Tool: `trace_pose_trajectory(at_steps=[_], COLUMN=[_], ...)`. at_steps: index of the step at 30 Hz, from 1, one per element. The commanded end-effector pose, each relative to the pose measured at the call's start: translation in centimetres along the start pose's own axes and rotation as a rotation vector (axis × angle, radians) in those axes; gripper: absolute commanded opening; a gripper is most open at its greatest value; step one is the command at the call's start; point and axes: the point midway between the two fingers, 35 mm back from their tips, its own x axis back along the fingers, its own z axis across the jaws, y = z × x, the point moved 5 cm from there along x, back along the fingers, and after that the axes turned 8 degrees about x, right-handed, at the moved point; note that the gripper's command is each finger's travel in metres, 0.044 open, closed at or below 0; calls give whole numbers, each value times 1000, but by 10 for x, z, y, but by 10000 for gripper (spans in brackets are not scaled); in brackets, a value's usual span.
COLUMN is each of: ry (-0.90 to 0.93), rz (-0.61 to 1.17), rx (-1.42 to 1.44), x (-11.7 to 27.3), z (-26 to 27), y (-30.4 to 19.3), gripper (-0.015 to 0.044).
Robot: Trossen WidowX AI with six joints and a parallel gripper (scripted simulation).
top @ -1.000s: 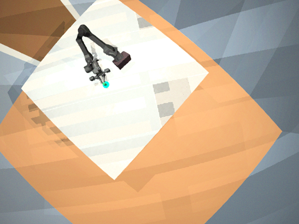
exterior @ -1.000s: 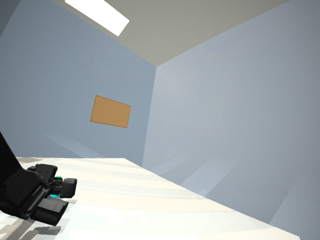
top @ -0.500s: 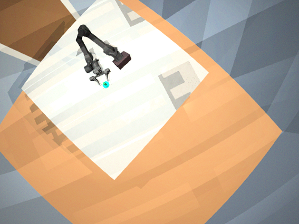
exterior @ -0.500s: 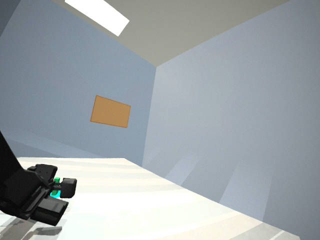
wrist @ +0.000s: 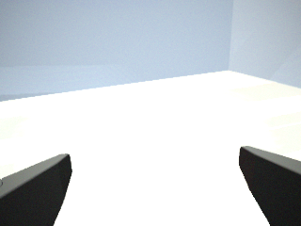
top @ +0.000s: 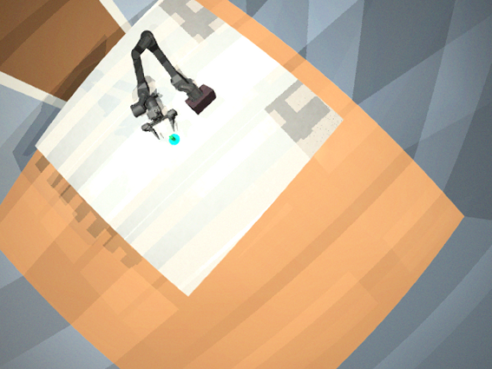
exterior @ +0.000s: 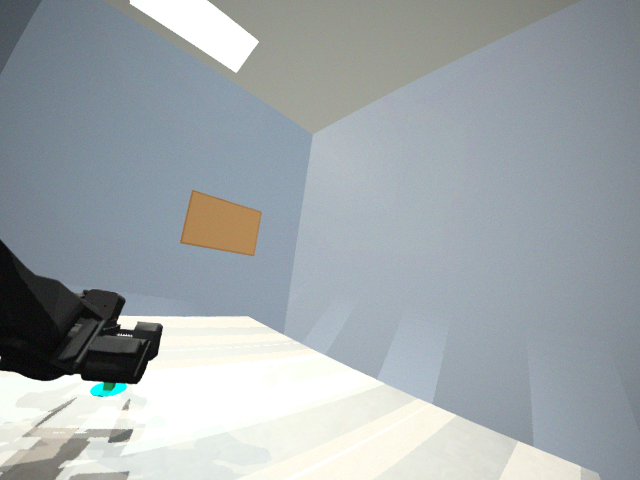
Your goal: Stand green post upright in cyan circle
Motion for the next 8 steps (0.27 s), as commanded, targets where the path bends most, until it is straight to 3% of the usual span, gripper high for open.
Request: trace_pose_trajectory(at_steps=[1, 5, 8], ry=[-2, 5, 109], rz=[-3, 1, 90], rx=[1, -5, -87], x=[3, 3, -6], z=[1, 1, -2], y=[22, 25, 29], gripper=[400, 400, 400])
